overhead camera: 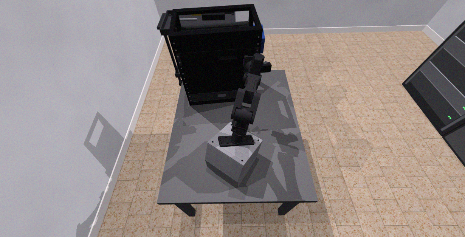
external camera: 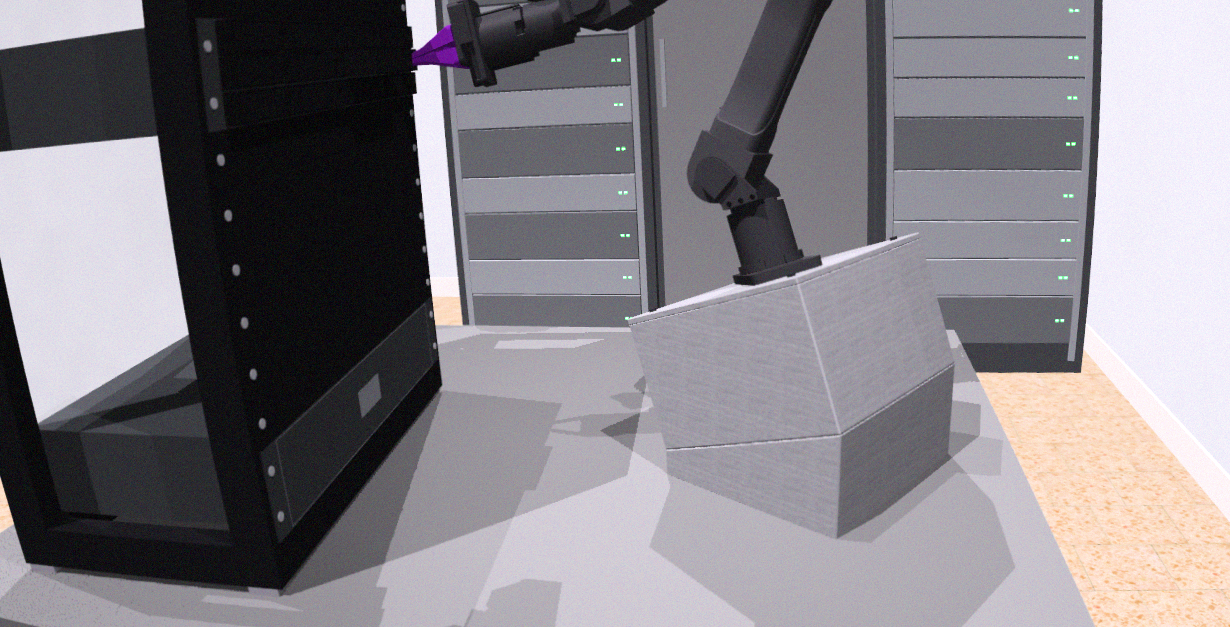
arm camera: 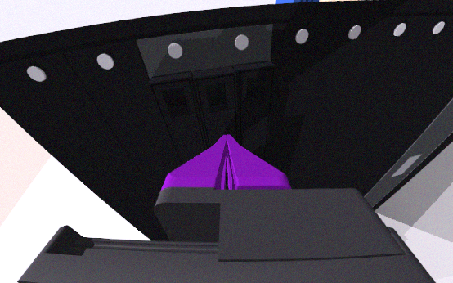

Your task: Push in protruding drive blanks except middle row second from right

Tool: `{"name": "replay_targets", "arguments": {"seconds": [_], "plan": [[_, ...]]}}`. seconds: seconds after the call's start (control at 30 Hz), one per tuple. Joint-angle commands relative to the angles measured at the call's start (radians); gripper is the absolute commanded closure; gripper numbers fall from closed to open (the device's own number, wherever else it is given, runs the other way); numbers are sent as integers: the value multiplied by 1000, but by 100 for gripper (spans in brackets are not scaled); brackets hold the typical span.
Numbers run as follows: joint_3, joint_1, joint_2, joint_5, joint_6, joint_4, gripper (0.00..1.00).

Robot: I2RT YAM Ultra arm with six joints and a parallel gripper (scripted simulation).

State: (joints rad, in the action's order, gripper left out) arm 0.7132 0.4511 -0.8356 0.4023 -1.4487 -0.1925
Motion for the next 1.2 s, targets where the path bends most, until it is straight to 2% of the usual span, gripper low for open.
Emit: {"name": "replay_targets", "arguments": {"seconds": [0.0,1.17], "plan": [[86,-9,-11,-51,8,-147,100],[100,-26,-29,-68,14,-148,100]]}}
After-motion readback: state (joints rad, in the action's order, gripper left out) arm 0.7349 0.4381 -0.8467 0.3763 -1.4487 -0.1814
